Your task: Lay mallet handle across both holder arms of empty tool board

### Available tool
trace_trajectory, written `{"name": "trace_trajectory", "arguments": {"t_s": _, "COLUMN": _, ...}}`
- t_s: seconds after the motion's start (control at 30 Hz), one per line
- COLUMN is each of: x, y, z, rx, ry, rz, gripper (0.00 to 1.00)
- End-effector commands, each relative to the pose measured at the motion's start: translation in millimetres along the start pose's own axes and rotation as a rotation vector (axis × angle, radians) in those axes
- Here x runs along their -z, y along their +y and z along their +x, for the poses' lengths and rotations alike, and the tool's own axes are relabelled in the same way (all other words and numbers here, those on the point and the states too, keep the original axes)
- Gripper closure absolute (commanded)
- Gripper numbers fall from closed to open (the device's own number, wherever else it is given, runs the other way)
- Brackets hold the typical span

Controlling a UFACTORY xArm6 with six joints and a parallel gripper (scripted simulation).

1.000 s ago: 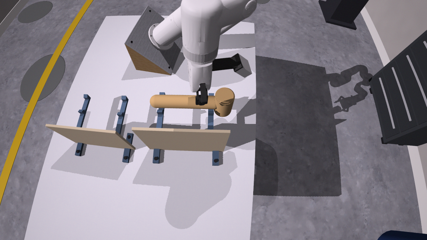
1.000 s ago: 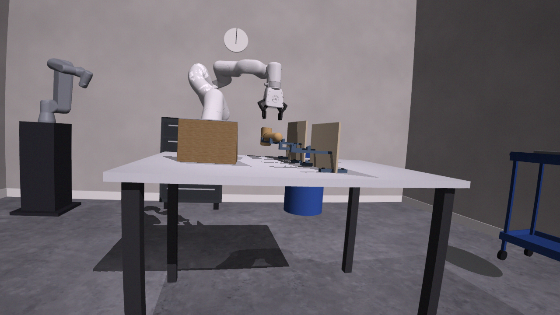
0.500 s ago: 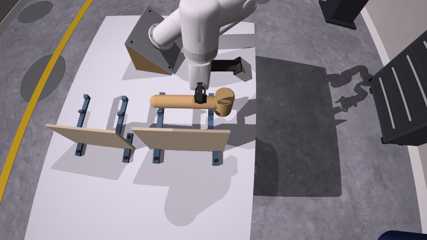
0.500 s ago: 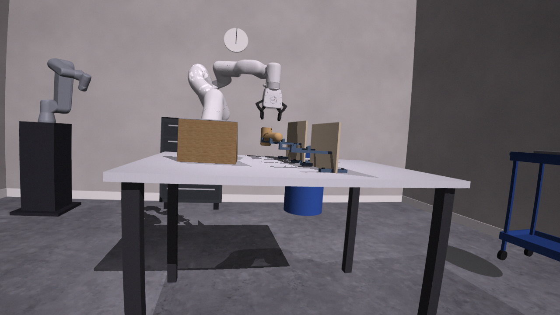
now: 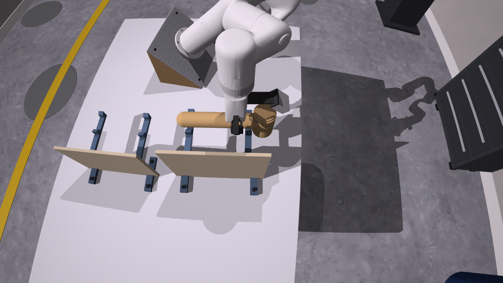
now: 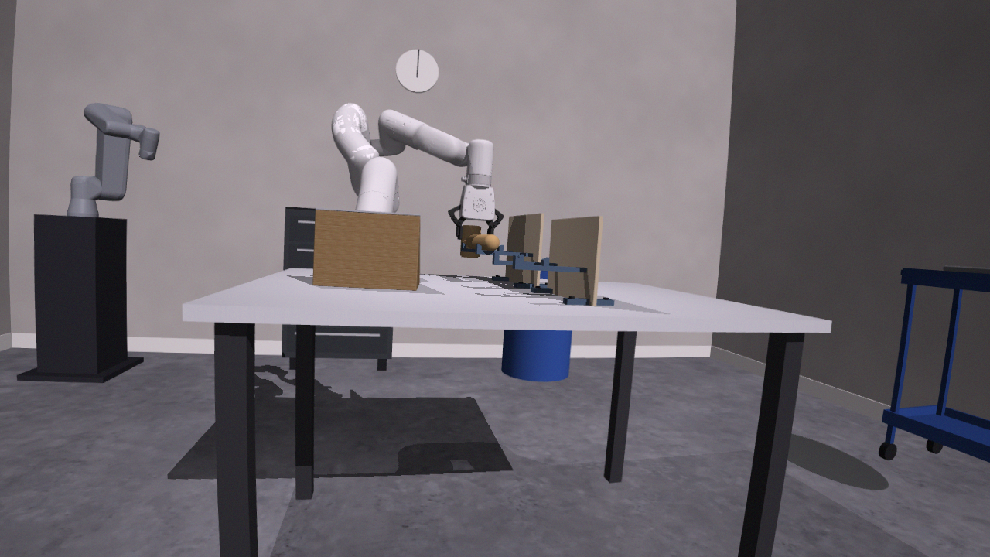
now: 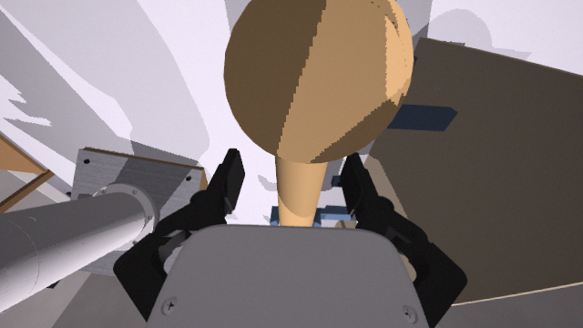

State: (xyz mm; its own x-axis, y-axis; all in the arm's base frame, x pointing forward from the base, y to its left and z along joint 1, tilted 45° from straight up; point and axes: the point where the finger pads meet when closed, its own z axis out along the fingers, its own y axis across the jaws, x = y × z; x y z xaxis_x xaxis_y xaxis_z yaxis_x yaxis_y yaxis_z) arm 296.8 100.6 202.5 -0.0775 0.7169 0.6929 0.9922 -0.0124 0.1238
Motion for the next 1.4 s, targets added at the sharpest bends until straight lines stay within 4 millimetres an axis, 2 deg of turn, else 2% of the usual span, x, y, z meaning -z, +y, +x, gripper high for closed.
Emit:
{"name": "trace_trajectory", "arguments": {"t_s": 0.0, "x": -12.6, "y": 6.3, "z": 0.4, "rx": 0.003, "ry": -0.005, "rz": -0.01, "gripper": 0.0}}
{"name": "trace_trajectory", "arguments": {"t_s": 0.33, "x": -12.6, "y": 6.3, "z": 0.4, "rx": 0.003, "ry": -0.005, "rz": -0.01, "gripper": 0.0}}
{"name": "trace_trajectory", "arguments": {"t_s": 0.37, "x": -12.6, "y": 6.3, "z": 0.4, "rx": 0.003, "ry": -0.005, "rz": -0.01, "gripper": 1.0}}
{"name": "trace_trajectory", "arguments": {"t_s": 1.37, "x": -12.6, "y": 6.3, "z": 0.4, "rx": 0.003, "ry": -0.005, "rz": -0.01, "gripper": 1.0}}
